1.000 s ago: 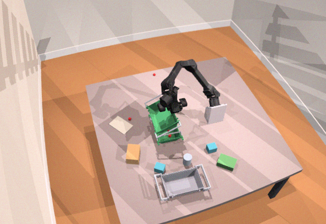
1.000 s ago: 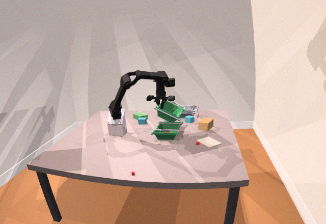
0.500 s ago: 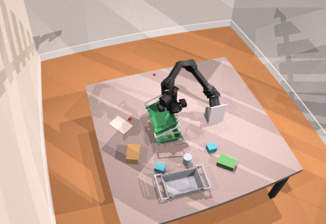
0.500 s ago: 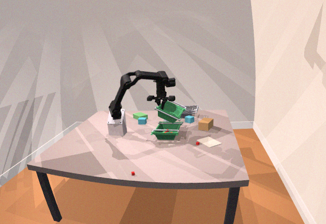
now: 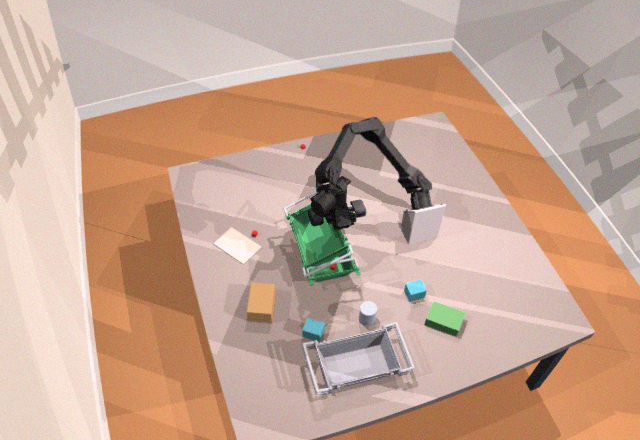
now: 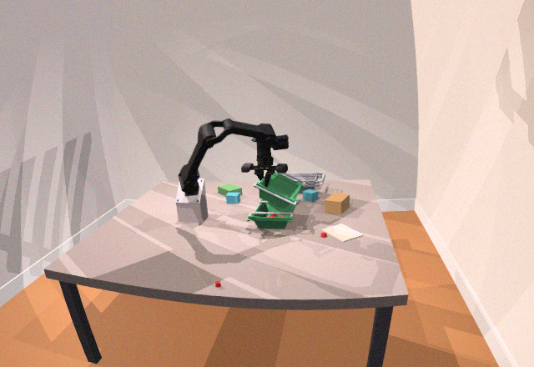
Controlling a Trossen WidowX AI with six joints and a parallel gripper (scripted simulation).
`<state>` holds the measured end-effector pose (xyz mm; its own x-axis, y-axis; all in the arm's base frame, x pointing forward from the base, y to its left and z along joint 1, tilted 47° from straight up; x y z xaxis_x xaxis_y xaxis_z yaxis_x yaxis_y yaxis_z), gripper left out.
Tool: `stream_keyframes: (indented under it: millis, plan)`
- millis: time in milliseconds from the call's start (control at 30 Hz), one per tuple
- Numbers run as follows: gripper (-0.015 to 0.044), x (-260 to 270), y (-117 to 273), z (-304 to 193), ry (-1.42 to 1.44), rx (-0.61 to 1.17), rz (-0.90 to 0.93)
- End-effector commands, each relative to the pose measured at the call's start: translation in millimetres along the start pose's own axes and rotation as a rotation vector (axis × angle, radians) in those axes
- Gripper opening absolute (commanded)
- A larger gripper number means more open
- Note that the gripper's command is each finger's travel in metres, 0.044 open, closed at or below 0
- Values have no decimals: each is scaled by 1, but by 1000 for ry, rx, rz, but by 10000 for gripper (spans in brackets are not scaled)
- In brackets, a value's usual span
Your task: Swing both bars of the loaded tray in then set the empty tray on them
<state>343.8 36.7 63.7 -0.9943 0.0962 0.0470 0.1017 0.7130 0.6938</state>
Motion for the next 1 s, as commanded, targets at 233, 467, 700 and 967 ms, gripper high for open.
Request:
stream_keyframes:
  millis: [233, 467, 700, 967]
  plan:
    - [0, 0, -20, 1, 10, 9, -14]
    - [0, 1, -29, 0, 10, 10, -14]
    - [0, 6, -30, 1, 10, 10, -13]
    - [0, 11, -35, 2, 10, 11, -13]
Point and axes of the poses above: the point midway between the two fingers, 35 mm back from their tips, its own y axis back along the fingers, its own x axis across the jaws, z = x × y, the point moved 6 cm from there along y, back along the fingers, and after that the axes turned 6 degrees about y, right-handed, at the moved point
